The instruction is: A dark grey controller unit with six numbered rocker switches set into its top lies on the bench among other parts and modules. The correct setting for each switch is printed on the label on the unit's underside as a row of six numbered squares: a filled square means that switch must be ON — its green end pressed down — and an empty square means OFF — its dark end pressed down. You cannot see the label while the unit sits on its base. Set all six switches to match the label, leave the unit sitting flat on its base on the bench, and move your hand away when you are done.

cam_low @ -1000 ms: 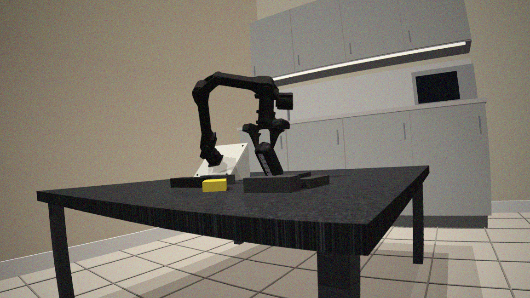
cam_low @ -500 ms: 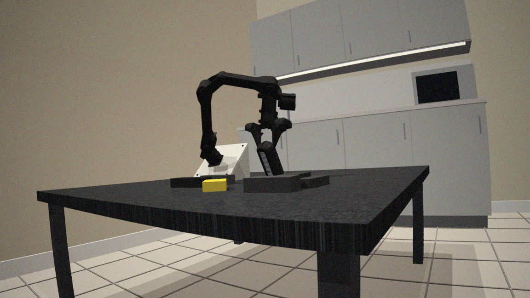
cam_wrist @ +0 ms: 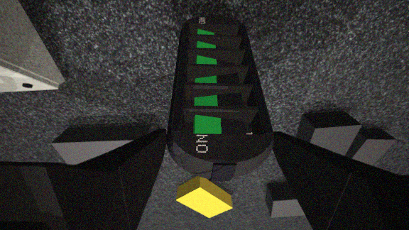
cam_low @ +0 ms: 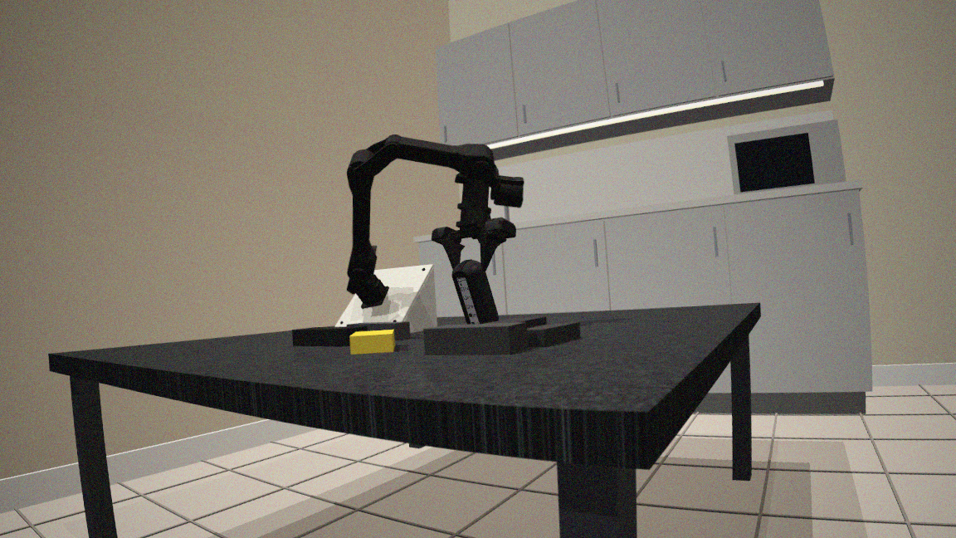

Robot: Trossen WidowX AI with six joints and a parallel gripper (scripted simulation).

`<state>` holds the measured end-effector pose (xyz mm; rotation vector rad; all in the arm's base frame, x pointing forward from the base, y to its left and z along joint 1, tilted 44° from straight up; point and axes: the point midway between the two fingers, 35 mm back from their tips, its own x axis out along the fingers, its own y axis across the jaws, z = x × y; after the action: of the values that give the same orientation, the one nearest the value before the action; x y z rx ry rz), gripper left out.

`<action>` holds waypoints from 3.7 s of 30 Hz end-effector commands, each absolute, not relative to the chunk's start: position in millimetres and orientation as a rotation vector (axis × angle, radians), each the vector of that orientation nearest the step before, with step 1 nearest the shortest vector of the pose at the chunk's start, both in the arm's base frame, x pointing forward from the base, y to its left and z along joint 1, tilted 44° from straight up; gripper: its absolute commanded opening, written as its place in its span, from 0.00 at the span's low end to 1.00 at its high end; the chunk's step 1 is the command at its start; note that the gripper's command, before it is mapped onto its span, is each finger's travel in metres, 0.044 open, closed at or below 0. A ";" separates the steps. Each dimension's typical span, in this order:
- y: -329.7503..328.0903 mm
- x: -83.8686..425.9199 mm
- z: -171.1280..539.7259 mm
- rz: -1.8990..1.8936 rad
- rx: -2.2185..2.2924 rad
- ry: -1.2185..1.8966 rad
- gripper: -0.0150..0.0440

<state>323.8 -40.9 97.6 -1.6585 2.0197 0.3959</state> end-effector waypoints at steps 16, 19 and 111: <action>-28.1 328.3 82.7 0.388 -1.652 2.032 0.83; -26.4 328.8 81.2 0.392 -1.649 2.029 0.83; 15.8 343.4 29.2 0.550 -1.530 1.862 0.83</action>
<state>345.7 18.4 35.5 -1.5394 1.8481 0.5332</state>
